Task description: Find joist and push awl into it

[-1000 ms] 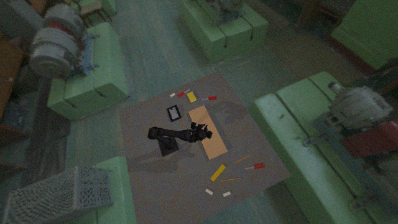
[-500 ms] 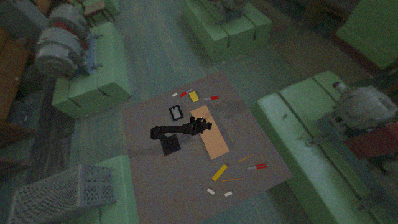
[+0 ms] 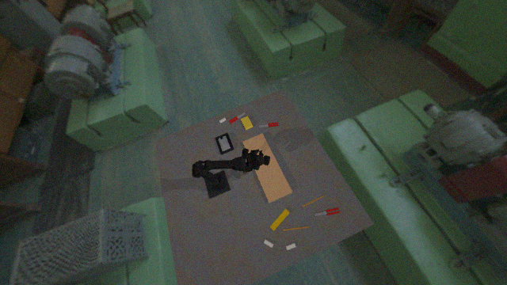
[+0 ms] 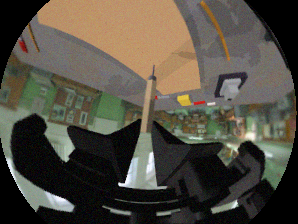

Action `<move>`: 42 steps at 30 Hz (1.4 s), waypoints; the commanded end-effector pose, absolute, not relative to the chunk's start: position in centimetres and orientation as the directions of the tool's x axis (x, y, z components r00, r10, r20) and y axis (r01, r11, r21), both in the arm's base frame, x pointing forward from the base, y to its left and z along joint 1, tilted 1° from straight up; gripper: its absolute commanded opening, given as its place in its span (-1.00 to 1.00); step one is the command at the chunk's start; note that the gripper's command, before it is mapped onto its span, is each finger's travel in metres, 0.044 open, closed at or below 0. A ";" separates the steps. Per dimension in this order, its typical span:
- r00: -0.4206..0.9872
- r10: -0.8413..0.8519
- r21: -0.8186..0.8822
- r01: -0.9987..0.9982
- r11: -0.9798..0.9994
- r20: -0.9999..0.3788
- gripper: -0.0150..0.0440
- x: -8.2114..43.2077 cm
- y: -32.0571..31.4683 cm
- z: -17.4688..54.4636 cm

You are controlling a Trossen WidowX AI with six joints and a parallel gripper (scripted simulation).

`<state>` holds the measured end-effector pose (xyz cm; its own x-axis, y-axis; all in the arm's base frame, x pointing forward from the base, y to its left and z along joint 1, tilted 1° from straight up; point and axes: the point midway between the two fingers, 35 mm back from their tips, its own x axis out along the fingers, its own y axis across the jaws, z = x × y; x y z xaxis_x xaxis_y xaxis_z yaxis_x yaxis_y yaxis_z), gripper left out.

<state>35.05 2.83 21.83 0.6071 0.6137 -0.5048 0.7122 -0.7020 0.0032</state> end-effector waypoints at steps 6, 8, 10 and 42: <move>0.610 0.612 0.011 0.713 -0.701 -0.504 -0.49 35.2 2.8 21.2; 0.610 0.612 0.011 0.713 -0.701 -0.504 -0.49 35.2 2.8 21.1; 0.610 0.612 0.011 0.713 -0.701 -0.504 -0.49 35.2 2.8 20.9; 0.610 0.612 0.011 0.713 -0.701 -0.504 -0.49 35.2 2.9 18.7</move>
<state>35.15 2.89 18.91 0.6073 0.6138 -0.5045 0.7134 -0.7007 0.0063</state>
